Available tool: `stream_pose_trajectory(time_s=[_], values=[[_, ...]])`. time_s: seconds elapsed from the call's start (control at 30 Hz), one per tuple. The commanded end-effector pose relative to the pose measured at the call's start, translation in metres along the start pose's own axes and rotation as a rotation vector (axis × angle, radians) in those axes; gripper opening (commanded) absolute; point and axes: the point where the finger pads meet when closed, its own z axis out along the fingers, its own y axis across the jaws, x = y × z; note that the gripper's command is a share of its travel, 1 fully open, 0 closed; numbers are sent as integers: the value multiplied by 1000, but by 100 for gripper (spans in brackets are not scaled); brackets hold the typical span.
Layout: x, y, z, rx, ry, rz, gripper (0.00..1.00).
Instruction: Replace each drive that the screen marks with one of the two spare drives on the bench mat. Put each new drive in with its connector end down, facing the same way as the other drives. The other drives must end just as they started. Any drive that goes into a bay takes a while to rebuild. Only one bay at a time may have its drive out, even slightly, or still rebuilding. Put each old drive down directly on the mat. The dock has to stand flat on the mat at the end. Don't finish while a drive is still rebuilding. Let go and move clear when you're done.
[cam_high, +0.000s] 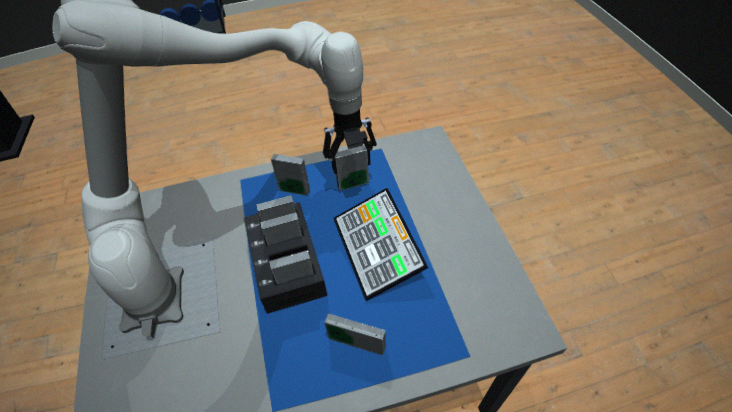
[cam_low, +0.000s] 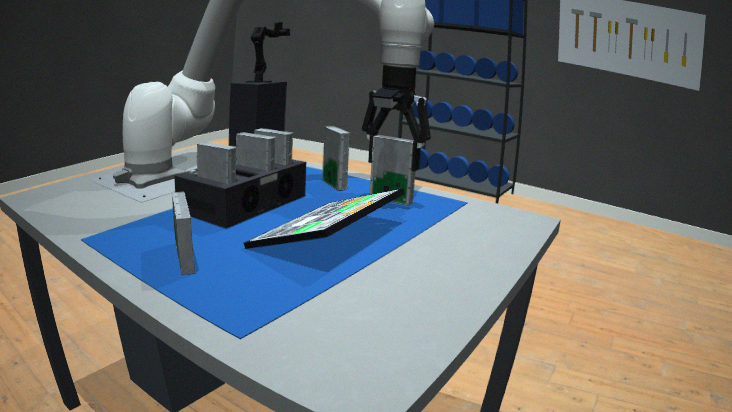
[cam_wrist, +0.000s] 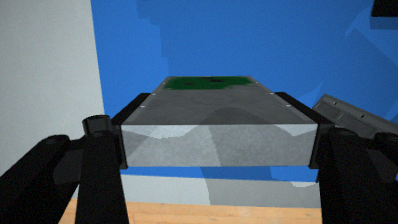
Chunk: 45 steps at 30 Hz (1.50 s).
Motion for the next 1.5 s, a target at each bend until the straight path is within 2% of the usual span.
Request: stream_pose_trajectory(time_s=[0.0,1.47], values=[[0,0,0,1,-1,0,10],[0,0,9,1,-1,0,10]])
